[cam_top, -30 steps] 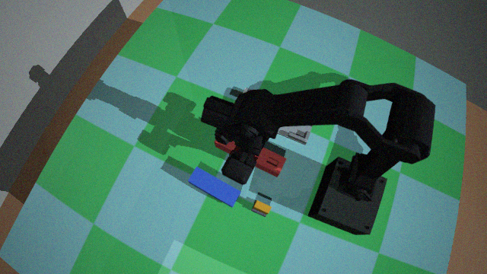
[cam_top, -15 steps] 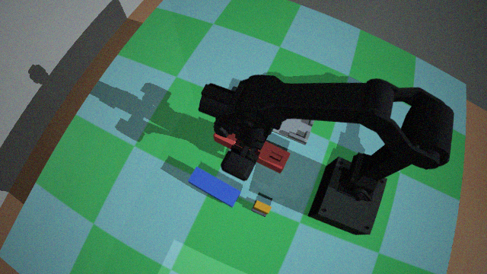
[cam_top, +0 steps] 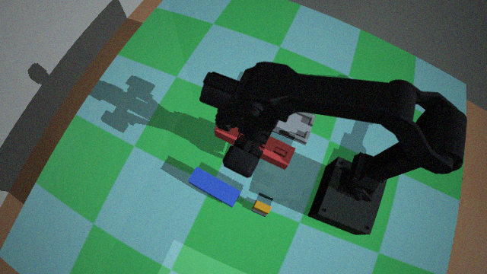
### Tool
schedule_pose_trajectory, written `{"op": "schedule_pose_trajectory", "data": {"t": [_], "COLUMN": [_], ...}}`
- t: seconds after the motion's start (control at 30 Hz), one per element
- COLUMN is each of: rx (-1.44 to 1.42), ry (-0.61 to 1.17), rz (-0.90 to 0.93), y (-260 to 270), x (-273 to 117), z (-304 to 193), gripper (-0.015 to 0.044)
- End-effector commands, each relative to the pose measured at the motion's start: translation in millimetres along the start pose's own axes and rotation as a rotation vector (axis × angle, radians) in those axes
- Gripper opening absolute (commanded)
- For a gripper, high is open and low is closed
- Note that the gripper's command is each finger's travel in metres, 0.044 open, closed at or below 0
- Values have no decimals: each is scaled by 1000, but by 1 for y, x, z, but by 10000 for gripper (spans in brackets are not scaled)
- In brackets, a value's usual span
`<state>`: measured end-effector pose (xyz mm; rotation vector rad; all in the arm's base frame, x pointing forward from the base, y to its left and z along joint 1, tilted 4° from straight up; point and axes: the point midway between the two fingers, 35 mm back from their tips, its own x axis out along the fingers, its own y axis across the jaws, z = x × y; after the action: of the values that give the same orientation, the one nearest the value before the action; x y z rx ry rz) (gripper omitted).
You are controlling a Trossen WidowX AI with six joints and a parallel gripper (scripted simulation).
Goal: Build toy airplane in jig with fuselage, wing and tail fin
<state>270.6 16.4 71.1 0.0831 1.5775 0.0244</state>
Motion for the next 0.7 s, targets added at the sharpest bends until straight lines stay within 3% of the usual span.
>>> {"op": "schedule_pose_trajectory", "data": {"t": [0.0,0.67], "rx": [-4,-28], "ry": [-3,-1], "rz": [1,-4], "y": [-8,-68], "x": [1,29], "z": [2,2], "gripper": [0,0]}}
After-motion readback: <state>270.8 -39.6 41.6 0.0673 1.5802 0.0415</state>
